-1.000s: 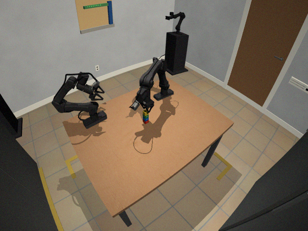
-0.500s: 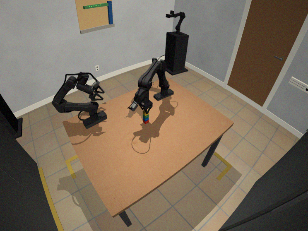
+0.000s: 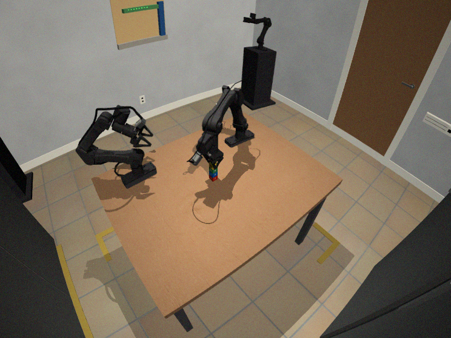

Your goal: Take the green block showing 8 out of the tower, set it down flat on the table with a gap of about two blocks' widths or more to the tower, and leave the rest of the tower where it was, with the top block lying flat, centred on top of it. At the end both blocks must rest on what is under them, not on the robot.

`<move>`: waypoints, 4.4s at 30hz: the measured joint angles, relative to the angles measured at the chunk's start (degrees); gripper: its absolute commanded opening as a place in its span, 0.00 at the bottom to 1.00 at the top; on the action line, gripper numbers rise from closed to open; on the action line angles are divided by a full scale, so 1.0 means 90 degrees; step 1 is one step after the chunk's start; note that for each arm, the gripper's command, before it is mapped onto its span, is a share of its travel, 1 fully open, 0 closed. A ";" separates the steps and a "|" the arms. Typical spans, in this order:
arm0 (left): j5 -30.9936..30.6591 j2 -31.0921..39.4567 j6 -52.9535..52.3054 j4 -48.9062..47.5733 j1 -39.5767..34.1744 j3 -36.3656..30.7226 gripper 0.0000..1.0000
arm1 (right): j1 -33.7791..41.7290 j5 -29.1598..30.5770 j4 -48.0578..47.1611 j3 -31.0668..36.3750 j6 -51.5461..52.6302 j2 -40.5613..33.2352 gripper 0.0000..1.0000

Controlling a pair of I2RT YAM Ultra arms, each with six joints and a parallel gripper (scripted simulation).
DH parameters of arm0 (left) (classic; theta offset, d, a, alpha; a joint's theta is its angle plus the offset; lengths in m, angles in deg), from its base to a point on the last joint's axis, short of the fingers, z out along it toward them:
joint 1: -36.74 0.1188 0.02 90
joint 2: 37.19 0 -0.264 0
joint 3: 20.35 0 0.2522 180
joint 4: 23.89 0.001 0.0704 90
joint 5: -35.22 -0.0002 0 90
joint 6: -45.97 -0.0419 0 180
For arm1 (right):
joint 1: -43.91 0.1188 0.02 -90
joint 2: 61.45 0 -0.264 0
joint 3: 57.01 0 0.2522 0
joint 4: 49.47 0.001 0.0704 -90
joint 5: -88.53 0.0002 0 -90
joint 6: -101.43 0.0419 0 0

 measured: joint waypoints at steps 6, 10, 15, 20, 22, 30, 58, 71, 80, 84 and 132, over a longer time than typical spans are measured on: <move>0.0000 0.0000 0.0000 -0.0075 0.0000 -0.0015 0.55 | 0.0000 0.0000 0.0000 0.0000 0.0000 0.0000 1.00; 0.0000 0.0002 0.0000 -0.0095 0.0000 -0.0015 0.47 | 0.0000 0.0000 0.0000 0.0000 0.0000 0.0000 1.00; 0.0000 0.0002 0.0000 -0.0102 0.0000 -0.0015 0.38 | 0.0000 0.0000 0.0000 0.0000 0.0000 0.0000 1.00; 0.0000 0.0002 0.0000 -0.0102 0.0000 -0.0015 0.34 | 0.0000 0.0000 0.0000 0.0000 0.0000 0.0000 1.00; 0.0000 0.0002 0.0000 -0.0102 0.0000 -0.0015 0.34 | 0.0000 0.0000 0.0000 0.0000 0.0000 0.0000 1.00; 0.0000 0.0002 -0.0002 -0.0112 0.0000 -0.0015 0.23 | 0.0000 0.0000 0.0000 0.0000 0.0000 0.0000 1.00; 0.0000 0.0556 -0.0024 0.0379 0.0000 -0.0100 0.27 | 0.0083 -0.0102 -0.0459 -0.0078 -0.0338 0.0809 0.55; -0.0002 0.2735 -0.0056 0.0495 0.0000 -0.2278 0.27 | -0.0877 -0.0814 -0.2312 -0.0748 -0.1809 0.4478 0.55; -0.0010 0.3502 -0.0051 0.0627 0.0029 -0.2982 0.27 | -0.1593 -0.1651 -0.3429 -0.1309 -0.2858 0.7261 0.55; -0.0005 0.3662 -0.0049 0.0644 0.0029 -0.3070 0.27 | -0.1851 -0.1991 -0.3876 -0.1557 -0.3230 0.8643 0.55; -0.0002 0.3687 -0.0049 0.0733 0.0029 -0.3096 0.27 | -0.1513 -0.2353 -0.4714 -0.2280 -0.3905 1.1169 0.47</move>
